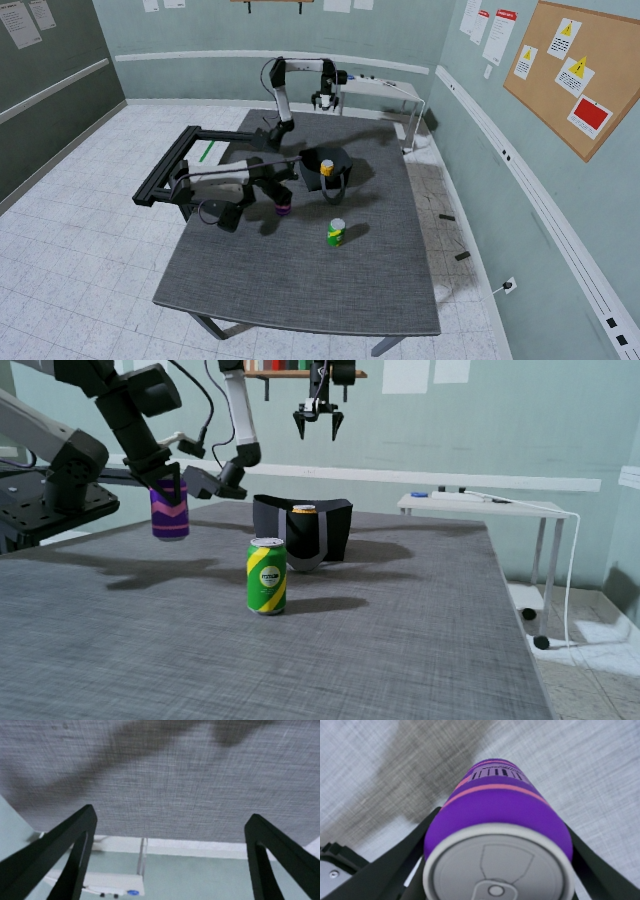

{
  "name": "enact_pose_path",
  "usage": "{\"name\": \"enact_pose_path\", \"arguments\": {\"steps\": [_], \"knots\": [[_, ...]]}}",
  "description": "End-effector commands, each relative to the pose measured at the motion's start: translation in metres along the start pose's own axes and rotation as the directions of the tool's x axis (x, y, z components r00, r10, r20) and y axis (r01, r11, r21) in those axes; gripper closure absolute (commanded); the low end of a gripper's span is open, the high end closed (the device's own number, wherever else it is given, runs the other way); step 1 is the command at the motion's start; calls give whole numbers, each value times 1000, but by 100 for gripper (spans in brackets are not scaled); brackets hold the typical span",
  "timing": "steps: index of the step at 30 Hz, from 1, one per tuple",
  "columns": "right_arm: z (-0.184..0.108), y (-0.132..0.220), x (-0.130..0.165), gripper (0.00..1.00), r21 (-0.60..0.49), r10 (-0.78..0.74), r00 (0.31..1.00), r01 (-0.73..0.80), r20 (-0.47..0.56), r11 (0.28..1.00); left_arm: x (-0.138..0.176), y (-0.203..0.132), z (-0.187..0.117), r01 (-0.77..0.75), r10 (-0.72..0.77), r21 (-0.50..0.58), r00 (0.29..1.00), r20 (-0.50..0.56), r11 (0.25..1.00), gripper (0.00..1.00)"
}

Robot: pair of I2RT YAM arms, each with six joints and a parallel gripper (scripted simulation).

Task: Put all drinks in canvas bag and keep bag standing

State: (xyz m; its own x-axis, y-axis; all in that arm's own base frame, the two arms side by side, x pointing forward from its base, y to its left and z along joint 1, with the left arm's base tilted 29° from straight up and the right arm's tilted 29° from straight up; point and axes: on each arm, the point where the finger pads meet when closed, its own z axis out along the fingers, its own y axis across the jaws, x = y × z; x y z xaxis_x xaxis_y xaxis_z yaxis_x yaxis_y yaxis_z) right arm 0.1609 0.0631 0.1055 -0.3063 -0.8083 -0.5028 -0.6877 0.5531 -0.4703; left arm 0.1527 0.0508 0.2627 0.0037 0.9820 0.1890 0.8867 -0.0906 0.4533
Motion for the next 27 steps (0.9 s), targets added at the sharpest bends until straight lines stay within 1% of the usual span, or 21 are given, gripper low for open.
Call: {"name": "enact_pose_path", "arguments": {"steps": [1,3,4,6,7,8,9,11,13,14,17,18,21,23,26,27], "knots": [[-16,-9,-8,30,38,38,999,-38,4,999,4,5,-7,20,-21,-19,1000,-16,1000,0],[-21,-9,-11,30,40,42,999,-42,4,998,4,5,-7,20,-21,-19,1000,-16,1000,0],[-21,-9,-21,30,32,20,999,-21,51,999,4,5,-7,20,-21,-19,1000,-16,1000,0],[-21,-9,-21,30,32,20,999,-21,51,999,4,5,-7,20,-21,-19,1000,-16,1000,0],[-24,-9,-11,30,38,42,999,-42,-2,998,4,5,-7,20,-21,-19,1000,-16,1000,0],[-27,-9,-12,30,39,43,999,-43,-5,998,4,5,-7,20,-21,-19,1000,-16,1000,0],[-27,-9,-16,30,37,39,999,-39,13,999,4,5,-7,20,-21,-19,1000,-16,1000,0],[-28,-12,-29,30,43,33,996,-36,83,998,4,5,-7,20,-21,-19,1000,-16,1000,0],[-28,-12,-30,30,43,27,995,-31,91,999,4,5,-7,20,-21,-19,1000,-16,1000,0],[-28,-10,-31,30,26,32,994,-35,100,999,4,5,-7,20,-21,-19,1000,-16,1000,0],[-27,-12,-28,30,33,24,995,-27,96,999,4,5,-7,20,-21,-19,1000,-16,1000,0],[-18,-5,-19,30,20,19,998,-20,67,1000,4,5,-7,20,-21,-19,1000,-16,1000,0],[-25,-11,-25,30,38,32,996,-35,89,999,4,5,-7,20,-21,-19,1000,-16,1000,0],[-25,-11,-25,30,38,32,996,-35,89,999,4,5,-7,20,-21,-19,1000,-16,1000,0],[-16,-5,-17,30,27,31,998,-33,63,999,4,5,-7,20,-21,-19,1000,-16,1000,0],[-19,-5,-21,30,24,32,996,-34,78,999,4,5,-7,20,-21,-19,1000,-16,1000,0]]}}
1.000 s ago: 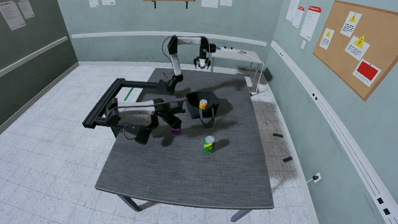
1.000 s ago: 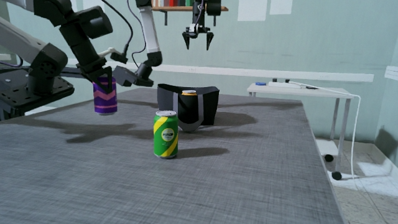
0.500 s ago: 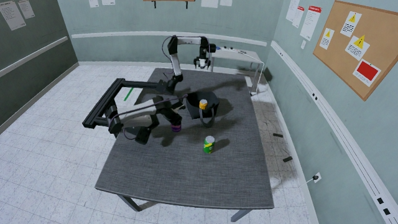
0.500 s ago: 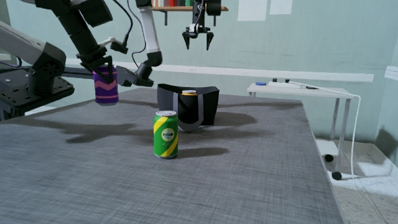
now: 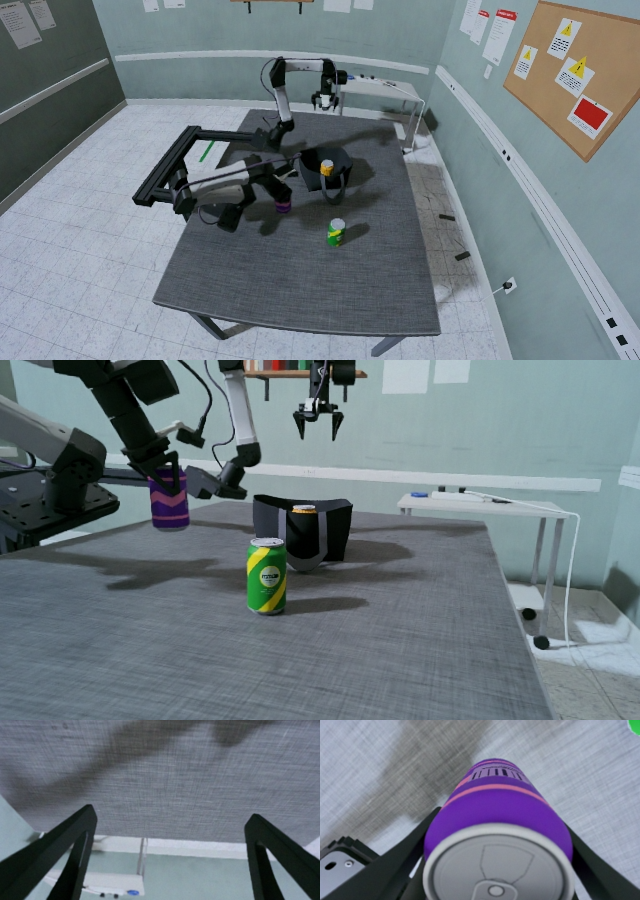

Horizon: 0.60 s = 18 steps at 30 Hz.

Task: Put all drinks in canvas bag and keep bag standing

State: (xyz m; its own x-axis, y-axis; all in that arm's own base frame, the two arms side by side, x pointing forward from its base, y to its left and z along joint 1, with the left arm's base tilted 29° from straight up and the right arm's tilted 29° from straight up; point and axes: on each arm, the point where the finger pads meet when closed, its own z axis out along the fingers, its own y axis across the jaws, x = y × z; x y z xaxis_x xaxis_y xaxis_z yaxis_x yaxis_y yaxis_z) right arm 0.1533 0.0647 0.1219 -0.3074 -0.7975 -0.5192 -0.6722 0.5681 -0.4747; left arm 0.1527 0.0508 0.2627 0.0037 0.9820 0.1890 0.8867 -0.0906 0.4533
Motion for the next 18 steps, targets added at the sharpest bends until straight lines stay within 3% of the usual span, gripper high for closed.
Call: {"name": "enact_pose_path", "arguments": {"steps": [1,7,8,10,11,13,14,18], "knots": [[-6,-5,-17,30,9,18,997,-19,78,1000,4,5,-7,20,-21,-19,1000,-16,1000,0],[-8,-6,-20,30,8,13,996,-14,84,1000,4,5,-7,20,-21,-19,1000,-16,1000,0],[-9,-6,-2,30,20,25,999,-25,-20,999,4,5,-7,20,-21,-19,1000,-16,1000,0],[-14,-7,-4,30,27,31,999,-30,-16,999,4,5,-7,20,-21,-19,1000,-16,1000,0],[-14,-6,-17,30,11,10,999,-10,39,1000,4,5,-7,20,-21,-19,1000,-16,1000,0],[-14,-6,-17,30,11,10,999,-10,39,1000,4,5,-7,20,-21,-19,1000,-16,1000,0],[-19,-8,-7,30,31,35,999,-35,-14,999,4,5,-7,20,-21,-19,1000,-16,1000,0],[-29,-10,-14,30,38,40,999,-40,-7,998,4,5,-7,20,-21,-19,1000,-16,1000,0]]}}
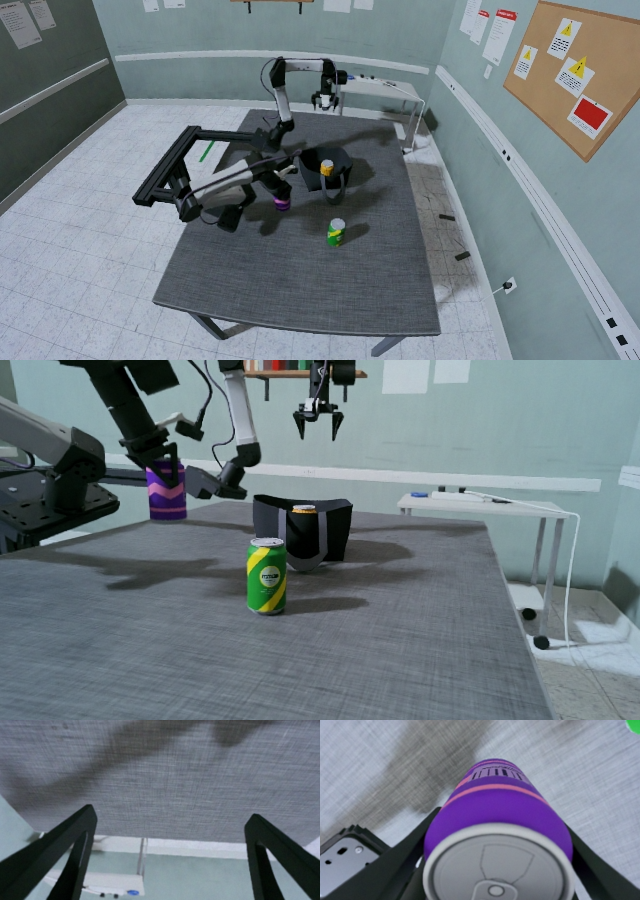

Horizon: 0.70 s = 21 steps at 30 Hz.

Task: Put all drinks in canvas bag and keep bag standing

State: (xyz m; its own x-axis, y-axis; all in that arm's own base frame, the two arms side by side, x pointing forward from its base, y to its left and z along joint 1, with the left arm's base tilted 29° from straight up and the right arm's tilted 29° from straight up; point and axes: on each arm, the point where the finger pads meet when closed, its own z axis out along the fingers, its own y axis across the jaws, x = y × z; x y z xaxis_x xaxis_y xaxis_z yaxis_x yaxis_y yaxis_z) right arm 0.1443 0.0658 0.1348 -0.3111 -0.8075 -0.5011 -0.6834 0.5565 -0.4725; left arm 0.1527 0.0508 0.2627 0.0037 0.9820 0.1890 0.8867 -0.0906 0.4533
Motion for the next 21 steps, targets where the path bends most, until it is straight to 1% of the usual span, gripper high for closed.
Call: {"name": "enact_pose_path", "arguments": {"steps": [1,9,10,12,13,15,17,20,21], "knots": [[-17,-10,-11,30,50,52,999,-53,12,997,4,5,-7,20,-21,-19,1000,-16,1000,0],[-34,-10,-19,30,53,58,998,-58,6,997,4,5,-7,20,-21,-19,1000,-16,1000,0],[-34,-3,-28,30,16,14,999,-15,36,1000,4,5,-7,20,-21,-19,1000,-16,1000,0],[-34,-3,-28,30,16,14,999,-15,36,1000,4,5,-7,20,-21,-19,1000,-16,1000,0],[-38,-10,-21,30,54,61,998,-61,2,997,4,5,-7,20,-21,-19,1000,-16,1000,0],[-42,-10,-22,30,59,63,998,-63,0,996,4,5,-7,20,-21,-19,1000,-16,1000,0],[-41,-4,-31,30,24,31,999,-32,30,999,4,5,-7,20,-21,-19,1000,-16,1000,0],[-40,-3,-30,30,14,10,999,-10,31,1000,4,5,-7,20,-21,-19,1000,-16,1000,0],[-42,-4,-35,30,7,29,997,-29,65,1000,4,5,-7,20,-21,-19,1000,-16,1000,0]]}}
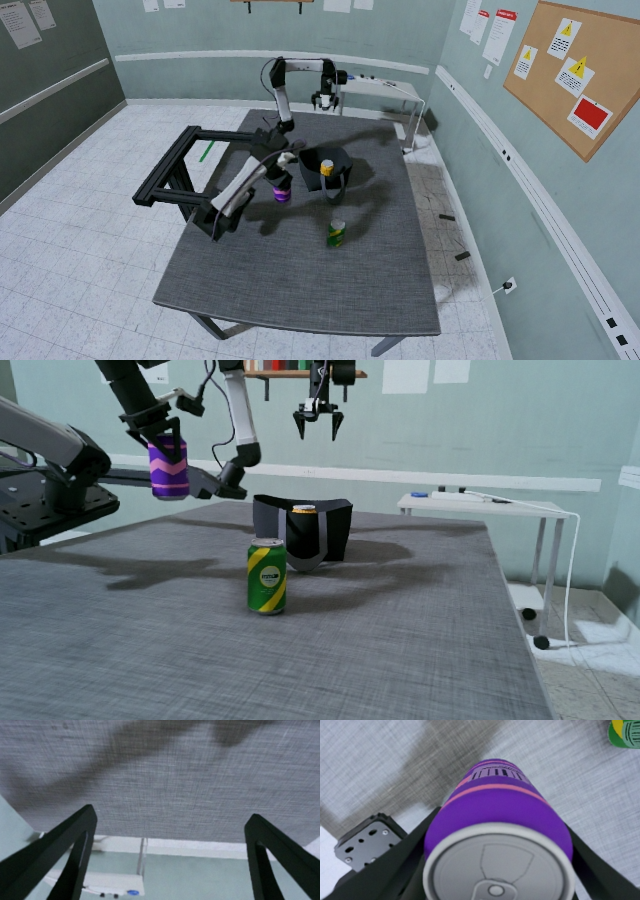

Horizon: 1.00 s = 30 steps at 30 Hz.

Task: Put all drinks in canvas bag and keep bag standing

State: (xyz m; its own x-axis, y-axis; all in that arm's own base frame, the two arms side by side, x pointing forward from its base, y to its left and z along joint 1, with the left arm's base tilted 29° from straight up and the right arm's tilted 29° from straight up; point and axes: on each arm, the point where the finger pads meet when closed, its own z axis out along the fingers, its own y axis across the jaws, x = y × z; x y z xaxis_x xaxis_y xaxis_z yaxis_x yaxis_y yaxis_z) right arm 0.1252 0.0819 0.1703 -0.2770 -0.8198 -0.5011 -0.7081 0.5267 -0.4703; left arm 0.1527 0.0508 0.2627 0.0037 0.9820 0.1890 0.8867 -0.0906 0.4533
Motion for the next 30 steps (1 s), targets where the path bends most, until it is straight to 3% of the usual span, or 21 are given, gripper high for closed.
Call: {"name": "enact_pose_path", "arguments": {"steps": [1,18,26,30], "knots": [[-8,-11,-14,30,32,77,994,-80,72,996,4,5,-7,20,-21,-19,1000,-16,1000,0],[1,-7,-1,30,43,83,995,-85,49,995,4,5,-7,20,-21,-19,1000,-16,1000,0],[-3,-9,-5,30,25,84,996,-85,42,996,4,5,-7,20,-21,-19,1000,-16,1000,0],[5,-3,-28,30,31,102,993,-103,58,994,4,5,-7,20,-21,-19,1000,-16,1000,0]]}}
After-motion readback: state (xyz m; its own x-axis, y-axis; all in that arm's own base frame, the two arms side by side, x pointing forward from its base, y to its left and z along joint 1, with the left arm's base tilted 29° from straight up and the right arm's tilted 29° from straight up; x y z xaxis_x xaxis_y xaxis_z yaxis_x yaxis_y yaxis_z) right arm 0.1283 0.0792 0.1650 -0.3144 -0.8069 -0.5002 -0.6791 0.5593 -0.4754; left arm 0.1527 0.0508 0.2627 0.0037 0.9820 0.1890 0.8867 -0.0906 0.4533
